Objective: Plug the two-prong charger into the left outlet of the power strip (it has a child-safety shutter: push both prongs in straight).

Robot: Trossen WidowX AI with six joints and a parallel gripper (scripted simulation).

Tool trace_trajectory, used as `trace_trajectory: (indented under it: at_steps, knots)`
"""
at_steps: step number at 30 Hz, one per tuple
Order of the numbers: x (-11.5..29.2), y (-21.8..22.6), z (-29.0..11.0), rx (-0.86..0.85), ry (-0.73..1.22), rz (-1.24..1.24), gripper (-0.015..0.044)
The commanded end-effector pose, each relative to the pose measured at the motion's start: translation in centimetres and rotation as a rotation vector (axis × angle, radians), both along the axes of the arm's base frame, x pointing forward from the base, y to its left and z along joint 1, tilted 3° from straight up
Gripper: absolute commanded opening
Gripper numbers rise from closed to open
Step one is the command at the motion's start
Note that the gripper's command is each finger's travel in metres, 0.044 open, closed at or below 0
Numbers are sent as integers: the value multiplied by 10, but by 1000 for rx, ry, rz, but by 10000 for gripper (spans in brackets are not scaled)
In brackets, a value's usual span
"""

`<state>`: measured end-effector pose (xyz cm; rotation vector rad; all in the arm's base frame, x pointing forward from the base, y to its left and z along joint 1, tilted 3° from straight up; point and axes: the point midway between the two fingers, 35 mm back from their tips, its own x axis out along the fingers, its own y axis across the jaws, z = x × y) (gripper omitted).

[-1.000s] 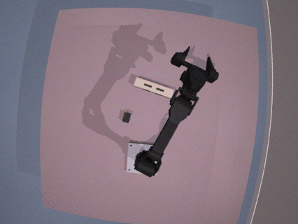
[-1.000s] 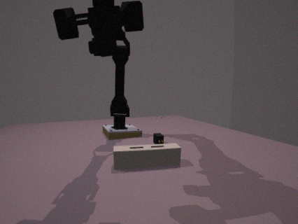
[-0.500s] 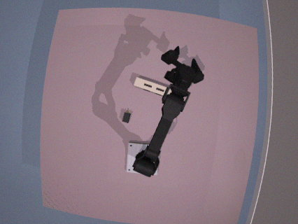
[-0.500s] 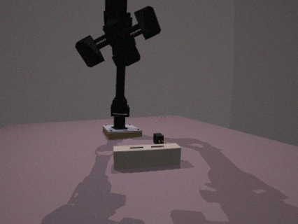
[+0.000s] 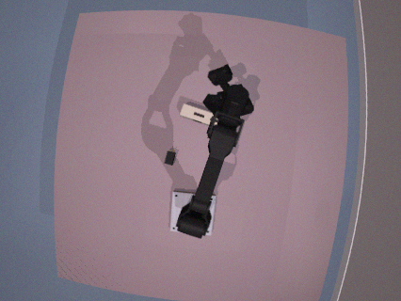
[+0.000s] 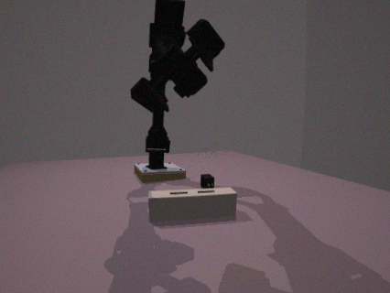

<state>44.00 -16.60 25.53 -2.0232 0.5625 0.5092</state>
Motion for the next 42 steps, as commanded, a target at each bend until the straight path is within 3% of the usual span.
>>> trace_trajectory:
  at_steps: [1,42]
  knots:
    - [-3,12,-7,86,12,-36,440]
    - [-46,128,-89,862,266,-566,440]
